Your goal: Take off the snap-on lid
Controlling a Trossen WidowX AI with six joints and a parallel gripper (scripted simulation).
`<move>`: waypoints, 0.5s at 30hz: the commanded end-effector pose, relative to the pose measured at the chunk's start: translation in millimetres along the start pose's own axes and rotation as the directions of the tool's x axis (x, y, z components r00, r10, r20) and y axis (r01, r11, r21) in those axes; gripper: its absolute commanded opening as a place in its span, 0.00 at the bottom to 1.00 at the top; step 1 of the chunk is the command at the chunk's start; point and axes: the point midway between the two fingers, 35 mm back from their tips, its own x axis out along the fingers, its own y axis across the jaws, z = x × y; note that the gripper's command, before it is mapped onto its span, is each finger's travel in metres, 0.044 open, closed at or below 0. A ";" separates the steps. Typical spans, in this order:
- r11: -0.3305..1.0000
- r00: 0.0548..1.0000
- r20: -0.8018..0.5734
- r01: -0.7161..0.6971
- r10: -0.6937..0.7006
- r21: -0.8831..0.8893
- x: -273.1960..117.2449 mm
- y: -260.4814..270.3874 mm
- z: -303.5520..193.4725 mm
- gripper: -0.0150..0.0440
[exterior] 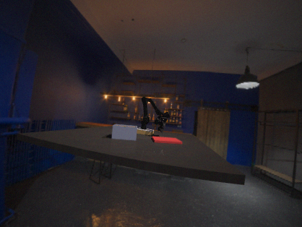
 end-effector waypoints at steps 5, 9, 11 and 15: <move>1.000 1.000 -0.004 -0.008 0.008 0.011 -14.8 10.8 -1.3 1.00; 1.000 1.000 -0.004 -0.008 0.008 0.011 -21.8 14.7 -1.2 1.00; 1.000 1.000 -0.004 -0.008 0.008 0.011 -25.3 16.6 -1.2 1.00; 1.000 1.000 -0.004 -0.008 0.008 0.011 -32.4 20.5 -1.2 1.00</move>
